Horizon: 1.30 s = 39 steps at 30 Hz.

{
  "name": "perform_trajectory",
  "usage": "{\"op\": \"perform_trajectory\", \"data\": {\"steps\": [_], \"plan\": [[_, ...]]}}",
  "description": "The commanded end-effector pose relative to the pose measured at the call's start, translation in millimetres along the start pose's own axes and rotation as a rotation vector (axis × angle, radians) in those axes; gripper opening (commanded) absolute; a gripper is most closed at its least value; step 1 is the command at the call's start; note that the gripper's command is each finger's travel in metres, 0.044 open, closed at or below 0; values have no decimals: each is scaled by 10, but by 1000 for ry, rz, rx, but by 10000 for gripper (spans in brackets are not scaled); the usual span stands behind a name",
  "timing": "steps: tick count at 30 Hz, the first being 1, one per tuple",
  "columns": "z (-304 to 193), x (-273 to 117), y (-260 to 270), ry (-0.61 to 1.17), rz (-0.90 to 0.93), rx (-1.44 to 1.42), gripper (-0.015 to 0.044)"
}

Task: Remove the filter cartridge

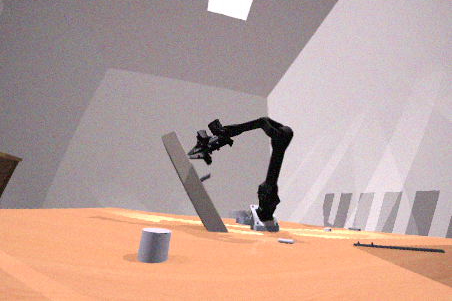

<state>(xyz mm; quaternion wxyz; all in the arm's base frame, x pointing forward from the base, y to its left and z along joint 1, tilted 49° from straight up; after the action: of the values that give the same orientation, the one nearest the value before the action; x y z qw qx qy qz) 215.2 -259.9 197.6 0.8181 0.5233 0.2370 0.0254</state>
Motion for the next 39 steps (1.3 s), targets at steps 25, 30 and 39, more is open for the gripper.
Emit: {"op": "perform_trajectory", "data": {"steps": [25,30,39], "plan": [[-4,78,0,-4,-1,4,106],[-3,81,-1,-4,-1,4,106],[-5,108,-2,-4,-1,4,106]]}}
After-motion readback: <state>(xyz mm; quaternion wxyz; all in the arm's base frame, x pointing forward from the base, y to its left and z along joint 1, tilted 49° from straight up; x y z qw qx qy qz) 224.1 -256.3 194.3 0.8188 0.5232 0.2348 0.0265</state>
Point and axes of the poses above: the point midway between the two fingers, 35 mm back from their tips, its own x axis out along the fingers, its own y axis across the jaws, z = x × y, the point moved 9 cm from there along -x, back along the fingers, and after that the axes turned 12 degrees about -x, right-handed, at the moved point
